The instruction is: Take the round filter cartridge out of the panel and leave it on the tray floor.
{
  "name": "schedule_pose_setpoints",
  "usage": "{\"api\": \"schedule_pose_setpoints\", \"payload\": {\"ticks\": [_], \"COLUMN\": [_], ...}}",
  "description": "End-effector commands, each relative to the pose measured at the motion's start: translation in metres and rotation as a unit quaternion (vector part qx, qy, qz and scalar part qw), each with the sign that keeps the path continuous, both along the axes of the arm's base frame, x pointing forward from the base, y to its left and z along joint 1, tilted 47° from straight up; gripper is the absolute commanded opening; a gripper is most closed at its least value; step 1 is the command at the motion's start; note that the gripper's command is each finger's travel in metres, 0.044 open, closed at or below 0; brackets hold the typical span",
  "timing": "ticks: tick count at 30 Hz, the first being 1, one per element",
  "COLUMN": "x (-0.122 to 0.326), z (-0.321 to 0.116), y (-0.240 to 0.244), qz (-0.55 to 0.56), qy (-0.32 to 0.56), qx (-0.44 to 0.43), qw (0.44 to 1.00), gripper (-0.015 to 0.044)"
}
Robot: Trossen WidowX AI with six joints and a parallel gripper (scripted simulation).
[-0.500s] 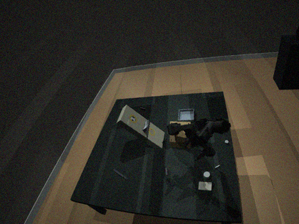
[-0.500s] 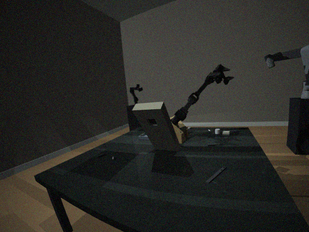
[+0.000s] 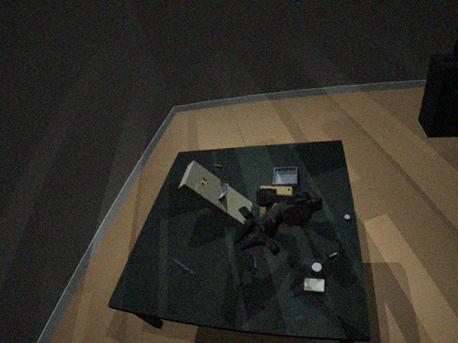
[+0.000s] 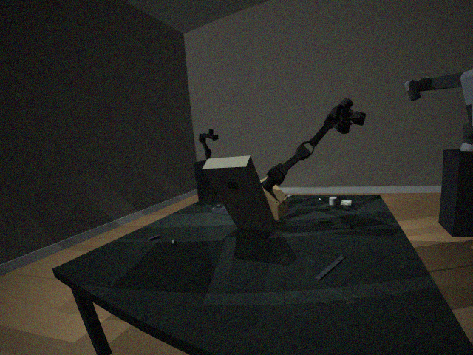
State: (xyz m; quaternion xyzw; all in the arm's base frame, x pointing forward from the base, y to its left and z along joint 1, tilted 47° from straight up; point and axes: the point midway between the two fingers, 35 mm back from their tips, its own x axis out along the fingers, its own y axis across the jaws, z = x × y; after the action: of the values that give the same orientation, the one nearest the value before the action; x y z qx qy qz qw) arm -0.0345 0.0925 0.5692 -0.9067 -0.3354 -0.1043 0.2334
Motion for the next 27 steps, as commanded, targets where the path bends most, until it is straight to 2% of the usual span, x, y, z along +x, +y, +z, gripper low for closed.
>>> {"api": "schedule_pose_setpoints", "payload": {"ticks": [1, 7, 14, 20, 27], "x": [0.062, 0.153, 0.250, 0.304, 0.325], "z": [-0.013, -0.047, -0.115, -0.193, -0.294], "y": [-0.001, -0.016, -0.061, -0.115, -0.177], "qz": [0.012, 0.012, -0.008, -0.025, -0.029], "qy": [0.116, 0.287, 0.462, 0.557, 0.575], "qx": [0.070, 0.206, 0.402, 0.583, 0.767], "qw": [0.991, 0.935, 0.790, 0.591, 0.283], "gripper": [0.0117, 0.0117, 0.0117, 0.0117, 0.0117]}}
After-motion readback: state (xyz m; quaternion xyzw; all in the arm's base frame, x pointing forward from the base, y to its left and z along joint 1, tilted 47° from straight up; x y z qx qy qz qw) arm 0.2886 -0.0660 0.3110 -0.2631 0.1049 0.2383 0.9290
